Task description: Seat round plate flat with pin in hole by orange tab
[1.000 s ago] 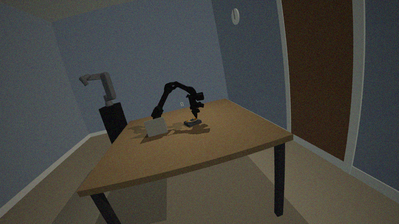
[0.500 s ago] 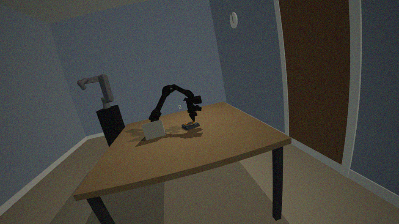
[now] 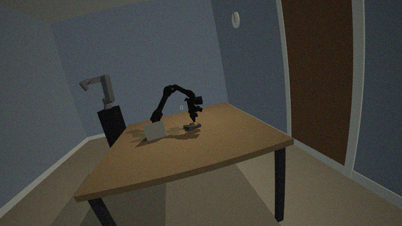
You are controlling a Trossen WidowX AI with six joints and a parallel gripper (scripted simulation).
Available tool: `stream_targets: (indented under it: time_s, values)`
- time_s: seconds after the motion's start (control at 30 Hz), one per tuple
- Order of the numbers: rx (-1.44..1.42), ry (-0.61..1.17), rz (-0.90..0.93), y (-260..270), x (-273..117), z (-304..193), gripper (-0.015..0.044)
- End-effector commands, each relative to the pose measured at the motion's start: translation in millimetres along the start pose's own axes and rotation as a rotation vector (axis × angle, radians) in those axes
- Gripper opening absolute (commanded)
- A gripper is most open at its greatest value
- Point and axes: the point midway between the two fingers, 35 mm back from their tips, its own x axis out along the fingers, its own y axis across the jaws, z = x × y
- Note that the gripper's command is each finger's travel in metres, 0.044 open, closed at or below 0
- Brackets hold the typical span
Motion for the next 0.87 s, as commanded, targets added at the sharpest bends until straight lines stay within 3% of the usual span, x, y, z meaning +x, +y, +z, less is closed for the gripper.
stream_targets:
  time_s: [0.0,0.83]
  values:
    - [-0.009,-0.008,-0.009,0.0,-23.3,1.4,0.0000]
    - [0.000,-0.011,-0.004,-1.5,-24.9,-0.2,0.0000]
